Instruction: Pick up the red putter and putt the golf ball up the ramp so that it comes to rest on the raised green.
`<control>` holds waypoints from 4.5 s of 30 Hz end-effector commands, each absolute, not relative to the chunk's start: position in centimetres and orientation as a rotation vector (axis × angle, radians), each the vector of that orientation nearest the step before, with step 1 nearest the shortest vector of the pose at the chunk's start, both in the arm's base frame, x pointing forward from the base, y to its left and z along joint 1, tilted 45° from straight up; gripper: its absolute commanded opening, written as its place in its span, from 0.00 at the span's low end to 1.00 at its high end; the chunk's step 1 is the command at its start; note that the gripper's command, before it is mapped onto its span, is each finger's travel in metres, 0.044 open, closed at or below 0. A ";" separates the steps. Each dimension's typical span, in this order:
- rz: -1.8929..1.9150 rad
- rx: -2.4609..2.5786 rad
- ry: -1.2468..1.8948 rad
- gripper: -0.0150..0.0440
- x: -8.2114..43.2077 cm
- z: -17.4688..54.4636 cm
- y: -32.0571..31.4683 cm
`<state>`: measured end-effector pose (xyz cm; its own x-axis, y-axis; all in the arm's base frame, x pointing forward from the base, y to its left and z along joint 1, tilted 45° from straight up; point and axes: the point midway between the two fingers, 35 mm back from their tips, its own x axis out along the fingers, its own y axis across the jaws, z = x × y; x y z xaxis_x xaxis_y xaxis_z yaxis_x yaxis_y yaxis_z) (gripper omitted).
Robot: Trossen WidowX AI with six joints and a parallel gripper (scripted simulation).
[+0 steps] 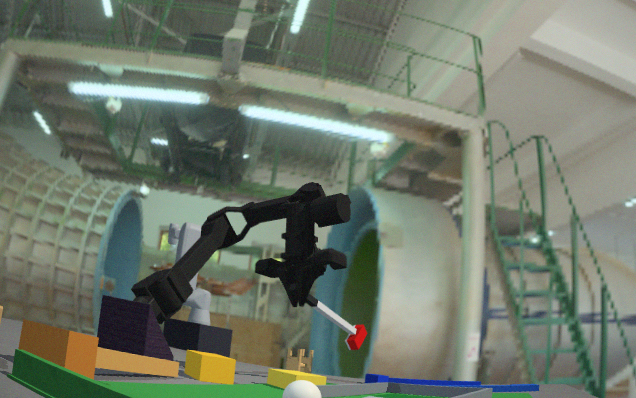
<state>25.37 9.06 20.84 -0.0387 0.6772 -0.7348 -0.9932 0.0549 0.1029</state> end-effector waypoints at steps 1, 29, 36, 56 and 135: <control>1.377 -0.455 0.860 0.25 27.1 18.8 6.7; 0.849 0.202 1.440 0.25 29.0 4.7 -8.9; 0.715 0.380 1.547 0.25 27.3 1.0 -12.3; 0.520 0.653 1.682 0.25 23.4 -4.8 -16.1; 0.528 0.660 1.681 0.25 23.9 -2.5 -3.5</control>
<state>24.25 -6.24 -4.50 -0.1464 0.6648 -0.7326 0.1298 0.7470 0.6520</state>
